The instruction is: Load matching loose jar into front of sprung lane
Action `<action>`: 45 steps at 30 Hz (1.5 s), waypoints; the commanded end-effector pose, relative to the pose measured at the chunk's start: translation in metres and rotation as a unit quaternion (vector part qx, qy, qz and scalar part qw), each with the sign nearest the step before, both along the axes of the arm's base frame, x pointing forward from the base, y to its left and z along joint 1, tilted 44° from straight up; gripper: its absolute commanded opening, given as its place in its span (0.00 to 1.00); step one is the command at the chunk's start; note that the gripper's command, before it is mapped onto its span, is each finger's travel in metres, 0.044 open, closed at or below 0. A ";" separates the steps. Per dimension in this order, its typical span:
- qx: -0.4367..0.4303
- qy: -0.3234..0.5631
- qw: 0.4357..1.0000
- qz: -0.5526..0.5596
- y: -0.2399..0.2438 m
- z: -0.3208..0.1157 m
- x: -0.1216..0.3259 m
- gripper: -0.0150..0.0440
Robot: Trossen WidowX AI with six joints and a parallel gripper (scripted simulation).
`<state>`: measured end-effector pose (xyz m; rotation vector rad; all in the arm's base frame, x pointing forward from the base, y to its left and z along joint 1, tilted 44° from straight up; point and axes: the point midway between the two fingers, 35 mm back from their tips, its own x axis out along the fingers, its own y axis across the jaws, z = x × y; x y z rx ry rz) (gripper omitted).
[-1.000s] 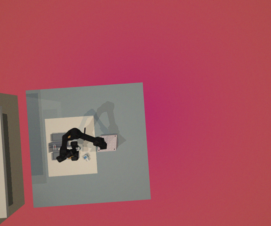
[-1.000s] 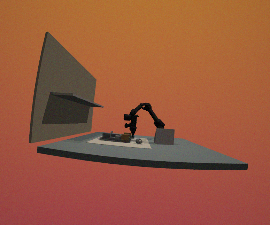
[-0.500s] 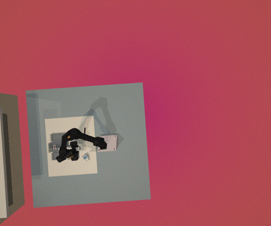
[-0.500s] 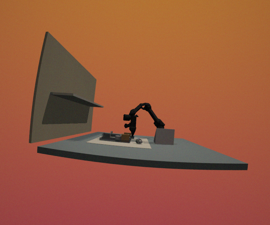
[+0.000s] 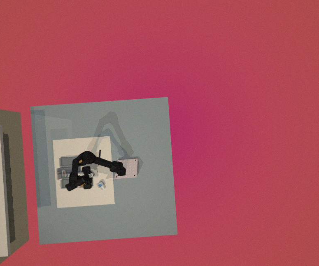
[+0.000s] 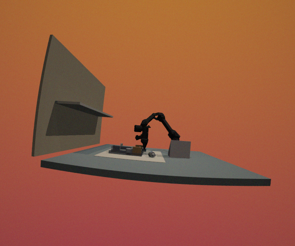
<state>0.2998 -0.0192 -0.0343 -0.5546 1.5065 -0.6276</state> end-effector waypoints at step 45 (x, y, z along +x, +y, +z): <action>-0.001 -0.013 1.000 0.002 0.000 0.005 0.027 0.25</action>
